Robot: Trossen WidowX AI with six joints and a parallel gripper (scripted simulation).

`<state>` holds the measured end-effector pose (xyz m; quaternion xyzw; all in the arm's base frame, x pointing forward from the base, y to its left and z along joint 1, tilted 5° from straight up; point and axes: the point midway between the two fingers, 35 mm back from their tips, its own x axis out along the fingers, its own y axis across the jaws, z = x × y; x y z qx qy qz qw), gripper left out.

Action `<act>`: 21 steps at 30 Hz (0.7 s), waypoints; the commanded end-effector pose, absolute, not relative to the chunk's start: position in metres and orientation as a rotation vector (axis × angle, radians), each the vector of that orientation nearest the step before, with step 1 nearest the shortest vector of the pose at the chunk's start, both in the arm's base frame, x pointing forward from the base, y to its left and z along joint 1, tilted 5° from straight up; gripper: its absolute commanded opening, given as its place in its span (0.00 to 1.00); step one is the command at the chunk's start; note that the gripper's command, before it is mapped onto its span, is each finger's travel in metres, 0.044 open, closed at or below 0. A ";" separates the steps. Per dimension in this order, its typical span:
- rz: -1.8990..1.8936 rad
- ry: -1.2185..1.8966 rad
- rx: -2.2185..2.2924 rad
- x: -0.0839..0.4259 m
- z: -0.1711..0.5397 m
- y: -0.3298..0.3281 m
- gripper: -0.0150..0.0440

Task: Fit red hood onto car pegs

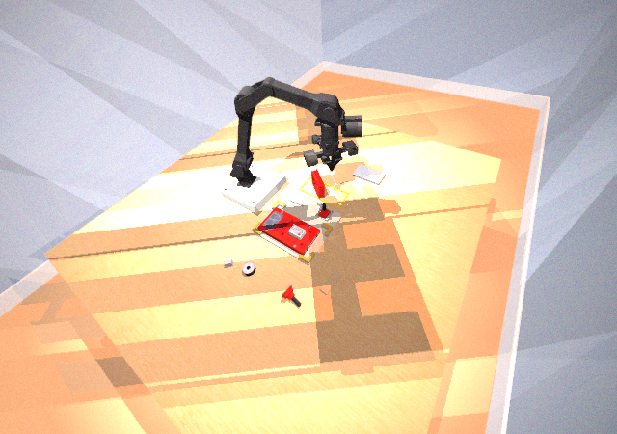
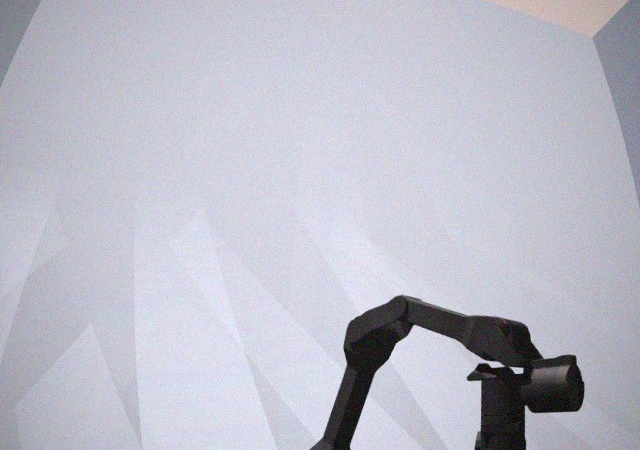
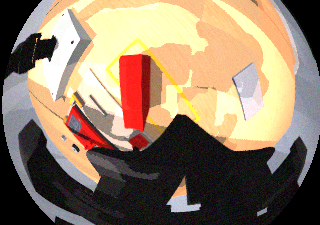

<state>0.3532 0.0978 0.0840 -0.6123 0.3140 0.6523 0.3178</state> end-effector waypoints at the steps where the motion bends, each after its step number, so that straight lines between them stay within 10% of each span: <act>1: 1.727 0.825 -1.622 0.352 0.074 0.099 0.25; 21: 1.727 0.825 -1.622 0.347 0.041 0.097 0.25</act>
